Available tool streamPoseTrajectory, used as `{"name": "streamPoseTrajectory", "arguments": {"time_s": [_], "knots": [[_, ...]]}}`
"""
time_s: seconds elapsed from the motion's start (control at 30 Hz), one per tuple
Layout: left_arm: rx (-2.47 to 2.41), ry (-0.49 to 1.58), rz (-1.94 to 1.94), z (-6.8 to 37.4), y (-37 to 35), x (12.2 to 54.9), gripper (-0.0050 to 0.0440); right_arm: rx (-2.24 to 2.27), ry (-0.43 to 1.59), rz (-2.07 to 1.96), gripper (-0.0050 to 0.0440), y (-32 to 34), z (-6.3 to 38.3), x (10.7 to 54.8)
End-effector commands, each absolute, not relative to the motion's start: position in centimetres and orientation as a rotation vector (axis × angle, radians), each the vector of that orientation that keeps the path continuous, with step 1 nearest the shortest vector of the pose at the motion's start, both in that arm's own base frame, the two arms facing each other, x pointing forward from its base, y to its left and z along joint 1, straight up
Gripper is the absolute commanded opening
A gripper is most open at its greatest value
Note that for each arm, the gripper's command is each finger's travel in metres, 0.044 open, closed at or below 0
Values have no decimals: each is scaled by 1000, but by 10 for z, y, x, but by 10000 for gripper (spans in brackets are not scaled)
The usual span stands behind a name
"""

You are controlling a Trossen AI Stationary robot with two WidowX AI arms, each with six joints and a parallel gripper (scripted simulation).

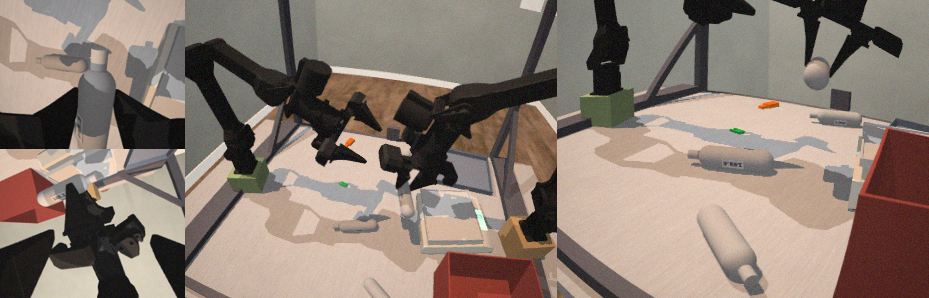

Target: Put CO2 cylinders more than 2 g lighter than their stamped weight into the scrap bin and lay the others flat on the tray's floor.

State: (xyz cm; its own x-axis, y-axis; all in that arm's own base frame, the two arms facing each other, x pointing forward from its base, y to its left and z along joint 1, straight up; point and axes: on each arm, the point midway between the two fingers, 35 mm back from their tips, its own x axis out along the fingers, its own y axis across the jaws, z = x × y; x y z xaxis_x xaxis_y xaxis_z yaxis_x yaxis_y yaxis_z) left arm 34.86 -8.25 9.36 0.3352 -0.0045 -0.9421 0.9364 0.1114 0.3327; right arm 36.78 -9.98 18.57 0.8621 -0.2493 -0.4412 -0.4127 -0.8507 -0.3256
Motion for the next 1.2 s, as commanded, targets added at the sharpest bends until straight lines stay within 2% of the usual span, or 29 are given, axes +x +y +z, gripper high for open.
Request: {"name": "streamPoseTrajectory", "arguments": {"time_s": [0.0, 0.43, 1.17], "knots": [[1137, 1067, -777, 106, -85, 355, -50, -2463, 481, 427, 440, -91, 198, 364], [742, 1314, -502, 106, -84, 355, -50, -1900, 389, 161, 440, -66, 231, 357], [362, 1489, -235, 105, -82, 356, -50, -1027, 179, -26, 440, -34, 276, 341]]}}
